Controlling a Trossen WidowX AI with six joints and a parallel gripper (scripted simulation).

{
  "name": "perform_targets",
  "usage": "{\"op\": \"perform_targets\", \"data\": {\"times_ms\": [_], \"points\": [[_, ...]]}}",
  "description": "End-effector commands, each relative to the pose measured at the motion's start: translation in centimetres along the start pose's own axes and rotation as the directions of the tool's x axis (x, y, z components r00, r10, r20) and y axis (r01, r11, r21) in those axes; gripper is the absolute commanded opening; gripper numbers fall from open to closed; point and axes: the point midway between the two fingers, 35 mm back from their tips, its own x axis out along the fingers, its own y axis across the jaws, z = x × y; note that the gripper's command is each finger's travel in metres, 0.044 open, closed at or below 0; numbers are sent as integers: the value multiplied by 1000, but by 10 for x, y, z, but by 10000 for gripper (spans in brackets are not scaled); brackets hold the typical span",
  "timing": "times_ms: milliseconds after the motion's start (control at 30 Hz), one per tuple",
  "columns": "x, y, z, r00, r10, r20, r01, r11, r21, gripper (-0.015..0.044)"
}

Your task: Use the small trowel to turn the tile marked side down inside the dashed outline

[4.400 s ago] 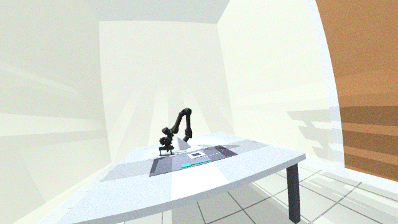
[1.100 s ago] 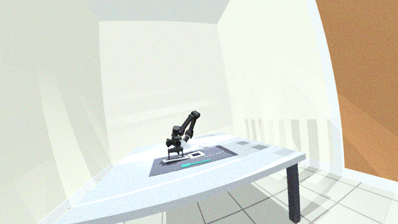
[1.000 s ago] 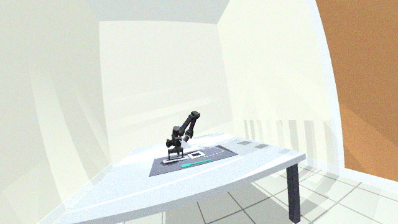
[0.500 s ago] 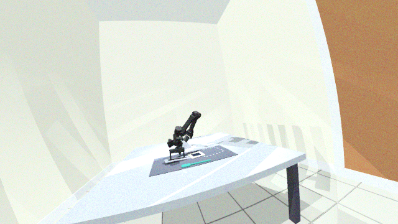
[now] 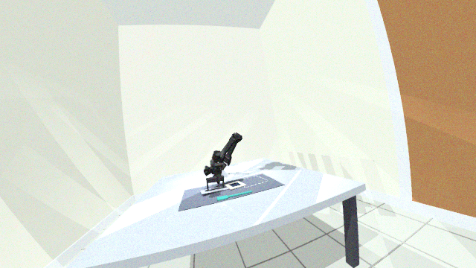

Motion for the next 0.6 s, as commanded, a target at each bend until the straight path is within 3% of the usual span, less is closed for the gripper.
{"op": "perform_targets", "data": {"times_ms": [0, 567], "points": [[-1, 3, -9, 1000, 6, -4, -6, 1000, -3, 0], [-9, 11, -14, 998, 9, -65, -5, 998, 69, 0]]}}
